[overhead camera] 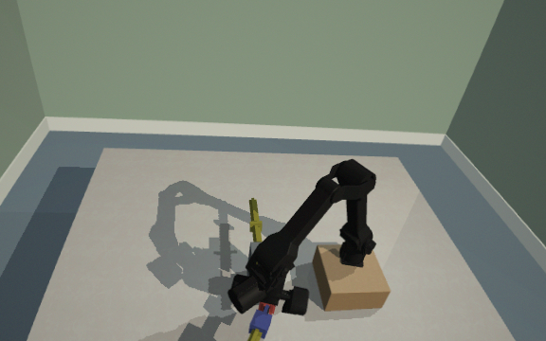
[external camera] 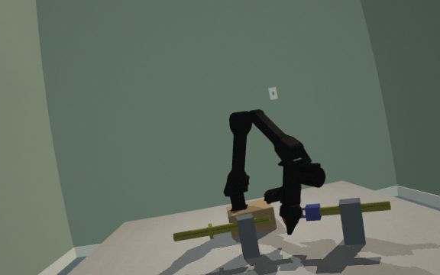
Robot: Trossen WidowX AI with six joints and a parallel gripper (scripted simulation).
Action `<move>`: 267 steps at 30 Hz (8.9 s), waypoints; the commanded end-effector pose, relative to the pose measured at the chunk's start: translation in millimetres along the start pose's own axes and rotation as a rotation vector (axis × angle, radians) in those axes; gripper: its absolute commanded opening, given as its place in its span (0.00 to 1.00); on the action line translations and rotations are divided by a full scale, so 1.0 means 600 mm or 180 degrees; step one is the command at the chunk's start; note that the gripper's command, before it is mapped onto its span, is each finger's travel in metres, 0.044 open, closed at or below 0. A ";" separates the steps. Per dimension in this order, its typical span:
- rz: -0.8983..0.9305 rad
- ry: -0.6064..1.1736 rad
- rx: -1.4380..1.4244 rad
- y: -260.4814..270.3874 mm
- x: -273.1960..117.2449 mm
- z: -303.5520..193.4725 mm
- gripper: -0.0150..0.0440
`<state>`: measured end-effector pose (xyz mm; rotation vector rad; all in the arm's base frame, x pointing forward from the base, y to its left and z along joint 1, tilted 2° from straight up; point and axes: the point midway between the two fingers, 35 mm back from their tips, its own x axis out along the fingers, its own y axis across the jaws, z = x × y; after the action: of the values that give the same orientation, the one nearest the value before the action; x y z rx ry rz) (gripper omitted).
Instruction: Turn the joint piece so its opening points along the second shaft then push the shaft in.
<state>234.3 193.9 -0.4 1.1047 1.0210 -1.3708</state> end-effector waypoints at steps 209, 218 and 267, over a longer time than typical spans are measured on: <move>0.0014 0.1119 0.0020 0.001 -0.030 0.030 1.00; 0.0014 0.1119 0.0019 0.001 -0.008 0.021 1.00; 0.0013 0.1119 0.0019 0.001 0.011 0.015 0.56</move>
<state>233.9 184.1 -3.9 1.3806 1.2686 -1.1956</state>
